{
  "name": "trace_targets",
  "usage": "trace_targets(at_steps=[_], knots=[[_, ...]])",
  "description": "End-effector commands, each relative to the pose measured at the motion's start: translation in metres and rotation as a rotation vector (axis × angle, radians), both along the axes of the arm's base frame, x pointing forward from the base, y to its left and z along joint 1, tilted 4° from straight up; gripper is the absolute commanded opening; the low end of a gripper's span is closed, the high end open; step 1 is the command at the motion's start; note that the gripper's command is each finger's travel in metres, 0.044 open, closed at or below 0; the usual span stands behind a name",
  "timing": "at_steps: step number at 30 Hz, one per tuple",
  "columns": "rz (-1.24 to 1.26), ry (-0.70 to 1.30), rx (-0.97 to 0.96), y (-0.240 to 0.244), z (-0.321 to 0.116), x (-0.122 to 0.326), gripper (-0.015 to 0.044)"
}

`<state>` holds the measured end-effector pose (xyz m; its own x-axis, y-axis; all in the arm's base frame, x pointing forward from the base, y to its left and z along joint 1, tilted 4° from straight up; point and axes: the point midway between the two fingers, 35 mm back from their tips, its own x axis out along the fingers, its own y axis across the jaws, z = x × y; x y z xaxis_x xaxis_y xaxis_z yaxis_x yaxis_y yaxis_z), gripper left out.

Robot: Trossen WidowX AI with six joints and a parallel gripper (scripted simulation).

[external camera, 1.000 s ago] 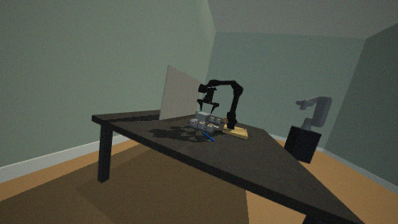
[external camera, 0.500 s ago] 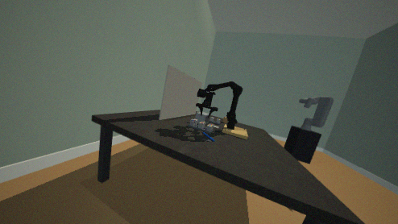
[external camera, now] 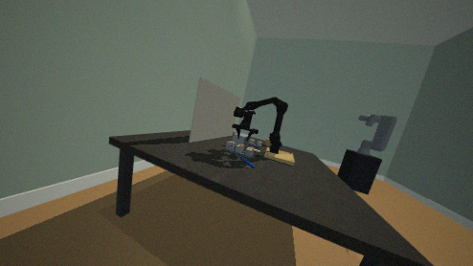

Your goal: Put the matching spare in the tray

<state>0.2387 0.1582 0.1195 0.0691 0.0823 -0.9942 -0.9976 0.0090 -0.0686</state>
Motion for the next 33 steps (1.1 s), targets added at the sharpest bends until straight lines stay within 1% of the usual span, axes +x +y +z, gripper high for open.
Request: trace_targets(at_steps=[1, 33], knots=[[0.003, 0.005, -0.007, 0.0, -0.01, 0.0, 0.03], [0.003, 0.005, -0.007, 0.004, -0.062, 0.004, 0.03]])
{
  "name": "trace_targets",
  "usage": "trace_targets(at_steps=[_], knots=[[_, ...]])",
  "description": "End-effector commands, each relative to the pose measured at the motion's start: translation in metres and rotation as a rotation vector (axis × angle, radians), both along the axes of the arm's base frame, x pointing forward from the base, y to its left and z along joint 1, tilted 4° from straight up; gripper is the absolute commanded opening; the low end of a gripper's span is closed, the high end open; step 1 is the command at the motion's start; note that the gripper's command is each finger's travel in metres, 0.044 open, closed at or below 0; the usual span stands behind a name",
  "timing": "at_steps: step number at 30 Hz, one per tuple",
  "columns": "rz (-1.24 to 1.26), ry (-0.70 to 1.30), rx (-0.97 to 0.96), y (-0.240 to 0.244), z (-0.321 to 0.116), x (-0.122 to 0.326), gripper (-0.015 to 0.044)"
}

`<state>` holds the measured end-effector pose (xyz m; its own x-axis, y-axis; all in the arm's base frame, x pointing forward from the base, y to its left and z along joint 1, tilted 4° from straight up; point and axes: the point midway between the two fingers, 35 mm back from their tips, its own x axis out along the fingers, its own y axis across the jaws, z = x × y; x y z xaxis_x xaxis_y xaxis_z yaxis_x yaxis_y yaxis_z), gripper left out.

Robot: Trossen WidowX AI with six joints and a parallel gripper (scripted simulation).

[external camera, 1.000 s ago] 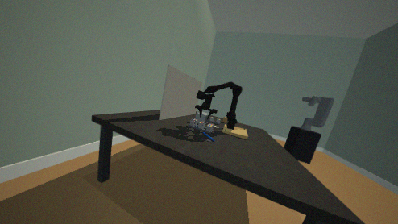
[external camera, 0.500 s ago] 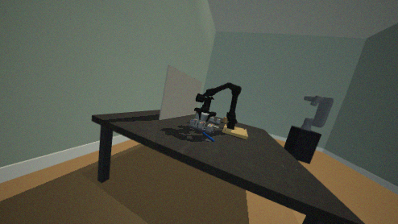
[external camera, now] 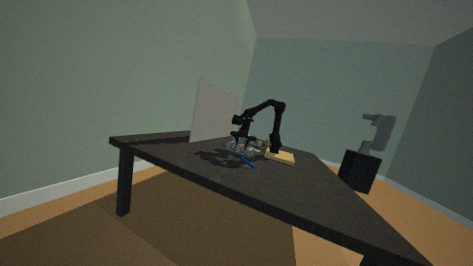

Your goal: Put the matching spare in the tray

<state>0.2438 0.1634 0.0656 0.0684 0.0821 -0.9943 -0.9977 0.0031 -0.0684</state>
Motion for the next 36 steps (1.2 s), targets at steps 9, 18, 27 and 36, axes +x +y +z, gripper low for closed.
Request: trace_targets(at_steps=[9, 18, 27, 36], knots=[[-0.003, 0.005, -0.007, -0.001, -0.0171, -0.0019, 0.03], [-0.003, 0.005, -0.007, -0.001, -0.0171, -0.0019, 0.03], [0.002, 0.005, -0.003, -0.0004, -0.0159, -0.0015, 0.0129], [0.002, 0.005, -0.003, -0.0004, -0.0159, -0.0015, 0.0]])
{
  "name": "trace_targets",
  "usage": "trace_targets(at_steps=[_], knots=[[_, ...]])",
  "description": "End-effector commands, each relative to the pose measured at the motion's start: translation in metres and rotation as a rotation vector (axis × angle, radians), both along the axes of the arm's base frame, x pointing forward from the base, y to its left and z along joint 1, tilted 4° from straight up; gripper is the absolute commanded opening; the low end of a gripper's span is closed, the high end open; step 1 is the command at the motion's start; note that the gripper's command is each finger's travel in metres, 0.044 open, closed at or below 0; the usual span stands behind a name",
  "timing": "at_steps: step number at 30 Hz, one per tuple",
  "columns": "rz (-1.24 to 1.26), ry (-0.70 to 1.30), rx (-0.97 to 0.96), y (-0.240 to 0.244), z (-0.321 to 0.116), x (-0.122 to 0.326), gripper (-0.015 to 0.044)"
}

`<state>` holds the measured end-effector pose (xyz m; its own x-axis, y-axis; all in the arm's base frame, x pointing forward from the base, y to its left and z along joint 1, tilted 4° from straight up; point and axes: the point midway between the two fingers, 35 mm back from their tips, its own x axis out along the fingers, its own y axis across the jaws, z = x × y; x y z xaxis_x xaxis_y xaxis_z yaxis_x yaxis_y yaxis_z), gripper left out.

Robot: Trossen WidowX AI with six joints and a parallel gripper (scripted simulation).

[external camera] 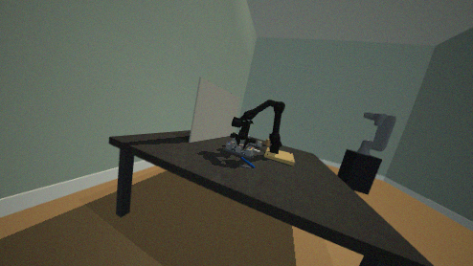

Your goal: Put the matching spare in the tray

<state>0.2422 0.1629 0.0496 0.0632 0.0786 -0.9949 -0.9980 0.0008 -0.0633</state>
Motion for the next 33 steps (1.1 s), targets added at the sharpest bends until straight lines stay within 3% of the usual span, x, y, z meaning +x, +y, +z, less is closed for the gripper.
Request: trace_targets(at_steps=[1, 9, 22, 33], knots=[[0.0, 0.0, 0.0, 0.0, 0.0, 0.0, 0.0], [0.0, 0.0, 0.0, 0.0, 0.004, 0.0, 0.0], [-0.005, -0.001, -0.003, -0.006, 0.078, -0.005, 0.0], [-0.005, -0.001, -0.003, -0.006, 0.079, -0.005, 0.0]])
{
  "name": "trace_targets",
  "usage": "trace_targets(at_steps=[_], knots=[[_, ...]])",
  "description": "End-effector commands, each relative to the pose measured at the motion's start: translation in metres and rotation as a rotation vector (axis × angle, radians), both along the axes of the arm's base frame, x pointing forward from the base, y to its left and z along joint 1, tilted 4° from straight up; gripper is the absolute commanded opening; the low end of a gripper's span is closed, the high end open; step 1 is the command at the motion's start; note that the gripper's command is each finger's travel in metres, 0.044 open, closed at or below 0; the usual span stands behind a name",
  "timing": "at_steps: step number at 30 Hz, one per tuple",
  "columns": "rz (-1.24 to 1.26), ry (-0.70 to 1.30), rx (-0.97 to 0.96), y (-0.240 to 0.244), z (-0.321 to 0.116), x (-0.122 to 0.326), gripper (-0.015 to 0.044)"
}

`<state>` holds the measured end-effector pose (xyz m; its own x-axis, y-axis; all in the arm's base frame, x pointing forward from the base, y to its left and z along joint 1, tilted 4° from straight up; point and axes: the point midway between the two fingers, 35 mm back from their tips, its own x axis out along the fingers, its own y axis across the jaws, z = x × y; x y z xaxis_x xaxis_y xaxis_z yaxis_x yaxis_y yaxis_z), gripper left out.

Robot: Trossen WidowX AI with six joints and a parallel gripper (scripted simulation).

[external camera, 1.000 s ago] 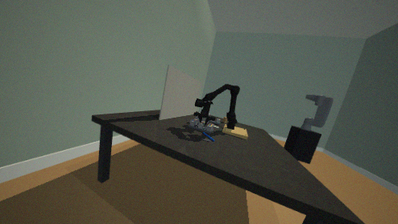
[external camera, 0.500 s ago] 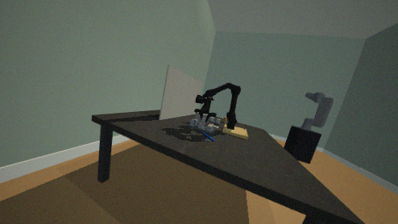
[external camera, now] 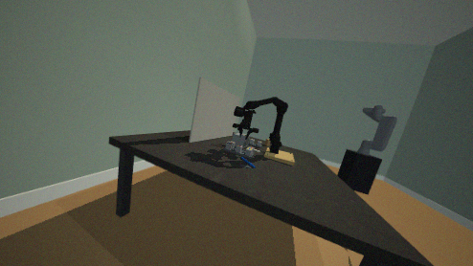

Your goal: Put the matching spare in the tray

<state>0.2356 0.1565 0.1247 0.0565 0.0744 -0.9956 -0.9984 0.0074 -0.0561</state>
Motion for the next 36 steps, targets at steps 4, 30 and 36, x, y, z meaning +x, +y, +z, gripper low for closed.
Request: trace_targets(at_steps=[4, 30, 36], knots=[[-0.003, -0.002, 0.001, 0.0, 0.007, 0.0, 0.0], [-0.007, -0.012, -0.003, -0.022, 0.076, 0.007, 0.0], [-0.019, -0.019, -0.006, -0.044, 0.078, 0.027, 0.0]])
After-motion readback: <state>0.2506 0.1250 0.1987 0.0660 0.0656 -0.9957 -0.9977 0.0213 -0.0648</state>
